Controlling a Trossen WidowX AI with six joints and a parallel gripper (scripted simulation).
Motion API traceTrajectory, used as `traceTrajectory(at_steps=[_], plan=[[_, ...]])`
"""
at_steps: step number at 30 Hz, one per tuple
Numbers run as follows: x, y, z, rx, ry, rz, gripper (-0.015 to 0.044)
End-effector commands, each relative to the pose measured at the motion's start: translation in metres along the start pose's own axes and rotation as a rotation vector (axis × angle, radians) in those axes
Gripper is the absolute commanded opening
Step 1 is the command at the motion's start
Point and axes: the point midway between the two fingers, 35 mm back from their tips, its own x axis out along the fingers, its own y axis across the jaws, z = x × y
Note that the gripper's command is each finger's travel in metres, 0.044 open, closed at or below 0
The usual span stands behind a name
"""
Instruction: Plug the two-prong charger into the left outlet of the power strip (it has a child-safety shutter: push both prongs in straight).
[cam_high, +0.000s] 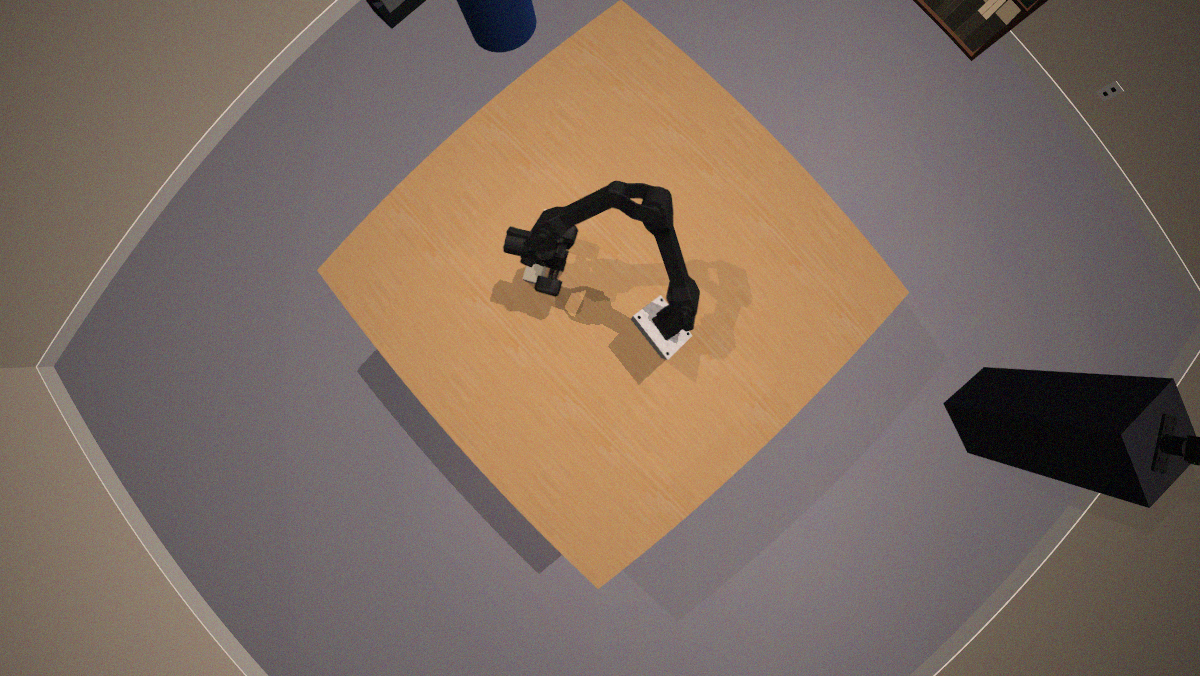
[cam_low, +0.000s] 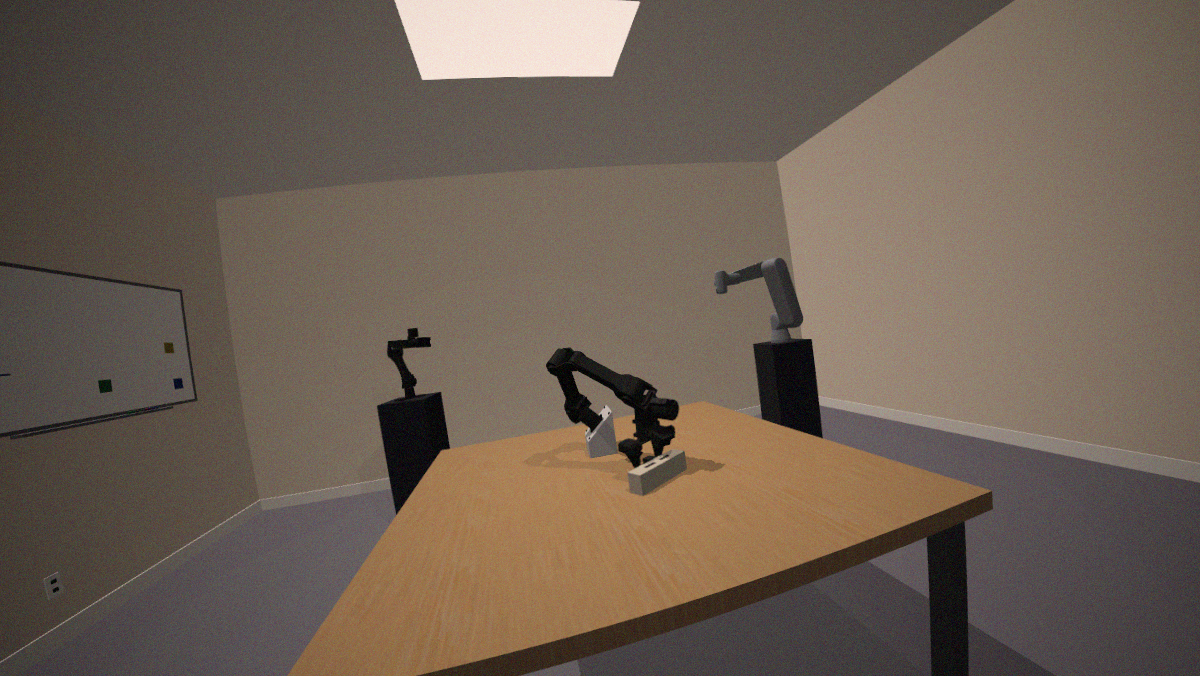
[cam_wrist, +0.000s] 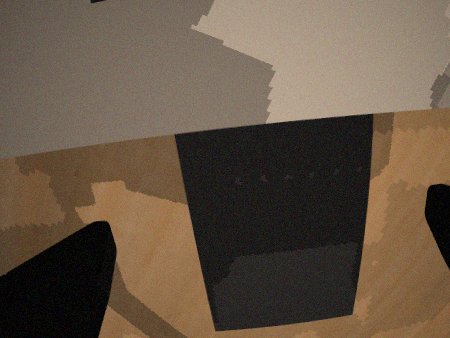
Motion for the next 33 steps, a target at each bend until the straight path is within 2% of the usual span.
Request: traceTrajectory(at_steps=[1, 33], plan=[[0.001, 0.0, -0.005, -0.005, 0.002, 0.003, 0.044], [0.003, 0.0, -0.037, -0.006, 0.003, 0.002, 0.044]])
